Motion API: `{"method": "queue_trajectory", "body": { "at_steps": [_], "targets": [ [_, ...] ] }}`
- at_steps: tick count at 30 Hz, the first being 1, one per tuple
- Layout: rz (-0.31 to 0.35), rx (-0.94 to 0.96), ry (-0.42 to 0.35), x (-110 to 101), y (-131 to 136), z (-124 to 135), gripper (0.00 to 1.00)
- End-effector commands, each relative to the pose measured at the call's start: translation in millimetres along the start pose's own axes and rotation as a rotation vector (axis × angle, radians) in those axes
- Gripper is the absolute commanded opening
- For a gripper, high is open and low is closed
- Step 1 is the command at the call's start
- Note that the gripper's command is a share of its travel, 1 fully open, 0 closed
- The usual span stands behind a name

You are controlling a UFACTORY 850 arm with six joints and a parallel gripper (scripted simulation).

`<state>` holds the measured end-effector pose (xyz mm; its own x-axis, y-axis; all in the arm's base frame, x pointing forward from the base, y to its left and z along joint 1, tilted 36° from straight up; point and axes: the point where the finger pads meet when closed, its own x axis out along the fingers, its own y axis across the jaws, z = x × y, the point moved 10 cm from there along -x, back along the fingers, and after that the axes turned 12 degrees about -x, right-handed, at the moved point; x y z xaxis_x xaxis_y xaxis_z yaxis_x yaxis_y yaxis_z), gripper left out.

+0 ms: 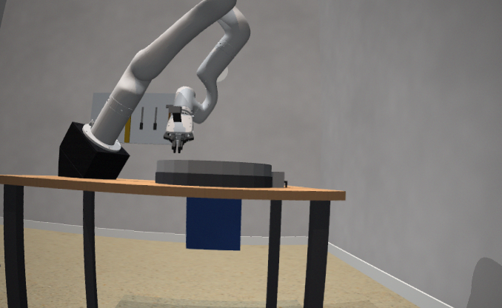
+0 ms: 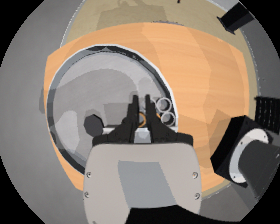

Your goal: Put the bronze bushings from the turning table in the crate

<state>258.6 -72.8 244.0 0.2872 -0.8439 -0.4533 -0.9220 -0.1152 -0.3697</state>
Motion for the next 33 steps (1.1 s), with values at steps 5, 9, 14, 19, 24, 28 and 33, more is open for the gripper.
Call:
{"method": "queue_trajectory", "body": {
  "at_steps": [5,9,14,19,24,28,33],
  "targets": [
    [0.000,0.000,0.000,0.4,0.1,-0.7,0.10],
    [0.000,0.000,0.000,0.4,0.1,-0.7,0.10],
    [0.000,0.000,0.000,0.4,0.1,-0.7,0.10],
    [0.000,0.000,0.000,4.0,-0.5,2.3,0.10],
    [0.000,0.000,0.000,17.8,-3.0,13.6,0.10],
    [0.000,0.000,0.000,18.0,-3.0,13.7,0.10],
    [0.000,0.000,0.000,18.0,-3.0,13.7,0.10]
  ]
}}
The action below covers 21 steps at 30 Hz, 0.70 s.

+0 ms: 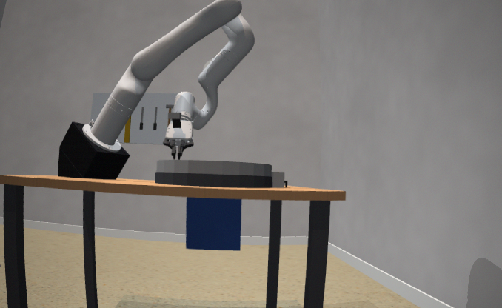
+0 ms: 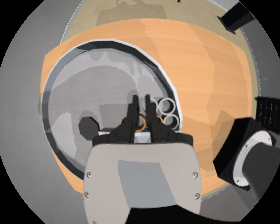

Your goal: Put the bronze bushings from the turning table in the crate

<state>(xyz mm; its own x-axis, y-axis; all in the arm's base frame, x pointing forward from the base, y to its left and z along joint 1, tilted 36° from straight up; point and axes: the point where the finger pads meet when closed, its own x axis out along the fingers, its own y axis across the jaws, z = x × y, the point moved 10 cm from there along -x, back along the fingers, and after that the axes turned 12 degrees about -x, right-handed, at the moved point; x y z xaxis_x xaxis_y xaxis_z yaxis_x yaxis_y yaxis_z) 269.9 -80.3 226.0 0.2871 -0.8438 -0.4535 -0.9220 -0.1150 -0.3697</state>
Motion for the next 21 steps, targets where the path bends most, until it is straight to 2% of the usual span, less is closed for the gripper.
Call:
{"method": "queue_trajectory", "body": {
  "at_steps": [1,21],
  "targets": [
    [-0.001,0.000,0.000,0.2,-0.1,0.2,0.10],
    [-0.001,0.000,0.000,4.1,-0.7,3.4,0.10]
  ]
}}
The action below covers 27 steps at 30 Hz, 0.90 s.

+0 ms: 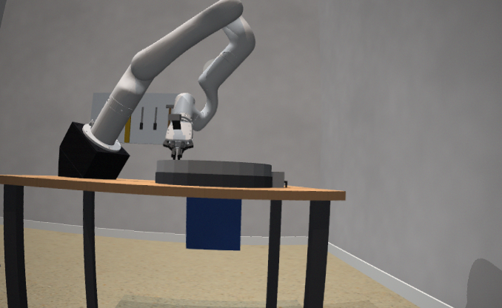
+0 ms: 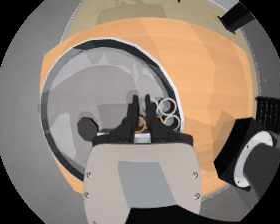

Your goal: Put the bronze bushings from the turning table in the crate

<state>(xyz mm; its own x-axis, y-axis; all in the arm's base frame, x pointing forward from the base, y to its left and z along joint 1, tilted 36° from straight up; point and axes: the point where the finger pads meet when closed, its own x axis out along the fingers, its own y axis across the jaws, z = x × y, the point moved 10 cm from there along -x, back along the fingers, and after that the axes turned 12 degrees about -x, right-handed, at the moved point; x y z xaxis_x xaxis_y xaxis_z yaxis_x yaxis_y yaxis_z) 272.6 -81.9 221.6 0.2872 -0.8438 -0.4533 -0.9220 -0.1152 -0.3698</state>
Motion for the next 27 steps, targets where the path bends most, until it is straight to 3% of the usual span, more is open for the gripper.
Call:
{"method": "queue_trajectory", "body": {
  "at_steps": [1,26,27],
  "targets": [
    [0.000,0.000,0.000,0.0,0.0,0.0,0.10],
    [0.000,0.000,0.000,8.3,-1.5,6.8,0.10],
    [0.000,0.000,0.000,8.3,-1.5,6.8,0.00]
  ]
}}
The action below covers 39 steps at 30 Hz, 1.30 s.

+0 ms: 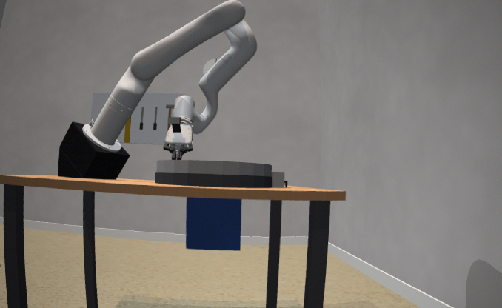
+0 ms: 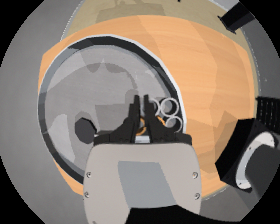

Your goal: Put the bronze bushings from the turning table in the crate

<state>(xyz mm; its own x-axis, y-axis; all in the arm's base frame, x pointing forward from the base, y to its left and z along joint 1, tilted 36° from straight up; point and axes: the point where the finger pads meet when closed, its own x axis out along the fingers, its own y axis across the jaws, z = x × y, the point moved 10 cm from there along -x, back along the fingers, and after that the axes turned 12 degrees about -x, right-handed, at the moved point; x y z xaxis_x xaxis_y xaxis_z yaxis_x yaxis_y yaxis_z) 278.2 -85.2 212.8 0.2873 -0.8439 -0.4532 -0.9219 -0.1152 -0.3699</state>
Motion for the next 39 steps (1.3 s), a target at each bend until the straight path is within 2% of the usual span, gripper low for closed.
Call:
{"method": "queue_trajectory", "body": {
  "at_steps": [1,34,39],
  "targets": [
    [0.000,0.000,0.000,-0.1,0.0,-0.1,0.00],
    [0.000,0.000,0.000,0.1,-0.1,-0.3,0.00],
    [0.000,0.000,0.000,11.6,-8.3,-16.1,0.00]
  ]
}}
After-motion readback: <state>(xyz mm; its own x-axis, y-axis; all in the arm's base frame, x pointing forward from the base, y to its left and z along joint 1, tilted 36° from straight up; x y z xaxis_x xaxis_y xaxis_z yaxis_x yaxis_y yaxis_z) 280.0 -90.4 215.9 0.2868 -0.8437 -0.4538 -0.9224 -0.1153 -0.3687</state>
